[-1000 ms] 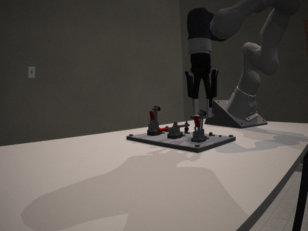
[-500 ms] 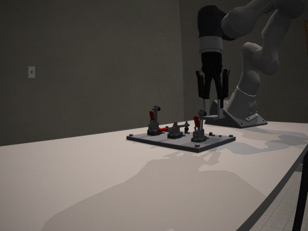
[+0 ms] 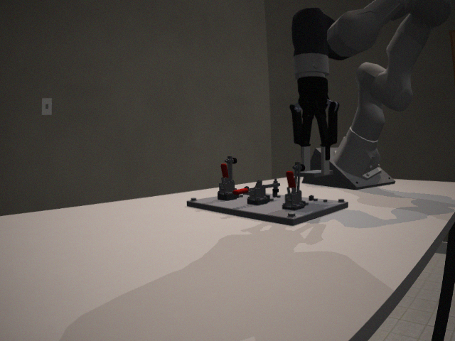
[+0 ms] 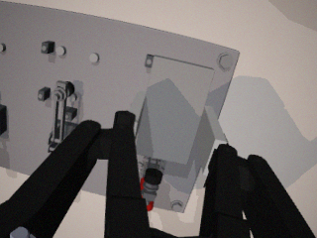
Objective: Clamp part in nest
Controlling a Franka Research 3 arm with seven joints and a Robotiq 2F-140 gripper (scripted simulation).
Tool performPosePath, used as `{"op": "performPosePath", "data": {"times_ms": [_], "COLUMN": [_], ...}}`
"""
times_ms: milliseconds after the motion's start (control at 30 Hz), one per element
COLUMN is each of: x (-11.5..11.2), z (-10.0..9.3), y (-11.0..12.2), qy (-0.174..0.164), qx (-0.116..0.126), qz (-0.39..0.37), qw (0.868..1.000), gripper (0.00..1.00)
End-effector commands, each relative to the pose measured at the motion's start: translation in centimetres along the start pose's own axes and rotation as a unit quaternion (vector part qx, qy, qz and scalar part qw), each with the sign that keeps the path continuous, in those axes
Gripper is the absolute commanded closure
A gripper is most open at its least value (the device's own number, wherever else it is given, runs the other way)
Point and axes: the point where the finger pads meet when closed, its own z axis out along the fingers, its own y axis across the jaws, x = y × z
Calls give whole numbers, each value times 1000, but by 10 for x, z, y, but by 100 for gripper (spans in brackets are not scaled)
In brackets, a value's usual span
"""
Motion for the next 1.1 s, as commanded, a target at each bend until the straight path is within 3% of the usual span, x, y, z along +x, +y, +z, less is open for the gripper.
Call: {"op": "performPosePath", "data": {"times_ms": [0, 1067], "x": [1, 1], "z": [0, 0], "y": [1, 1], "qy": [0, 0], "qx": [-1, -1], "qz": [10, 17], "qw": [1000, 1000], "gripper": [100, 100]}}
